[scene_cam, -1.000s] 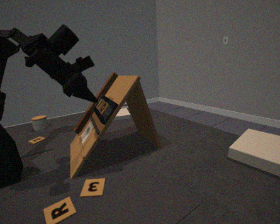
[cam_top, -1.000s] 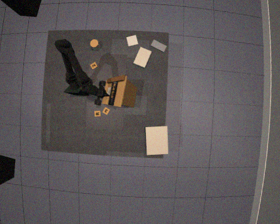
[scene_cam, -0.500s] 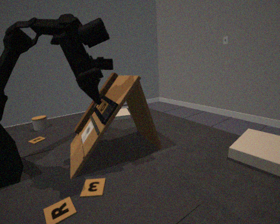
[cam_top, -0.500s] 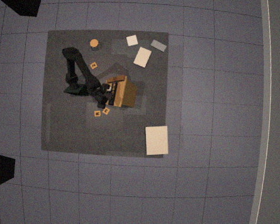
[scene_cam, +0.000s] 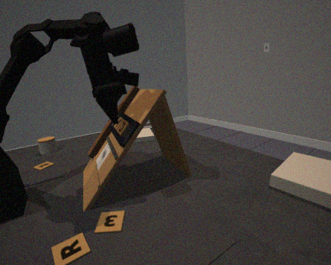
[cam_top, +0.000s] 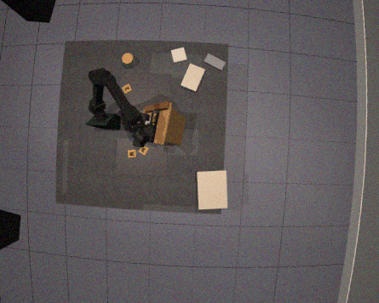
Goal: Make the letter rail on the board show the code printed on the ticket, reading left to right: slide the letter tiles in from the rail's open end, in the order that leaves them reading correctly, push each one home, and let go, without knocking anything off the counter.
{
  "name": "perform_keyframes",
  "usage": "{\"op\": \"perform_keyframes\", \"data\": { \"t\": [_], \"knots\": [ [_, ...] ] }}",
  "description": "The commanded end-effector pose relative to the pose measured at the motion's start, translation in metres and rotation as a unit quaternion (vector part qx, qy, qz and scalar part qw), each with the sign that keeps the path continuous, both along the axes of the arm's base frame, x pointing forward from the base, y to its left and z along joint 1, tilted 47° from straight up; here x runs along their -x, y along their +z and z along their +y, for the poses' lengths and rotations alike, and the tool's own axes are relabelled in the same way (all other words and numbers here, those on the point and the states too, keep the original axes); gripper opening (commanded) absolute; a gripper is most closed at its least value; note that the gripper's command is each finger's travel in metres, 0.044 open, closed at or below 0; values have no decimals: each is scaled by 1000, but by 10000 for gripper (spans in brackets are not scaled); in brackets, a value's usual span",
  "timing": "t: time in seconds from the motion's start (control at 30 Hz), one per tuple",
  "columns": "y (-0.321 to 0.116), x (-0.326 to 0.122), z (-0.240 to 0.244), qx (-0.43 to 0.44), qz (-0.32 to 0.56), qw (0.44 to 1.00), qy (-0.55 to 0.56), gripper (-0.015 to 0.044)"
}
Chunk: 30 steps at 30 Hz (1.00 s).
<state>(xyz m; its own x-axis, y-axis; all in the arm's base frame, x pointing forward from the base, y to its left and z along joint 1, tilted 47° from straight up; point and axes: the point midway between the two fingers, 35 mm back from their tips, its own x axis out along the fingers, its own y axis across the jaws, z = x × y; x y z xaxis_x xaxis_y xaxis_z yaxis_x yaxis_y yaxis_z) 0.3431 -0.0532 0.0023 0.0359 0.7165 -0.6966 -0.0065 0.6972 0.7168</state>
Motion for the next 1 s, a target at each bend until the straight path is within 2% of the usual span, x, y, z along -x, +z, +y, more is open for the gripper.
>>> {"op": "perform_keyframes", "data": {
  "t": [0.0,0.97],
  "knots": [
    [-2,-1,1,1,1,1000,2,0],
    [-9,-11,8,1,1,1000,2,0]
  ]
}}
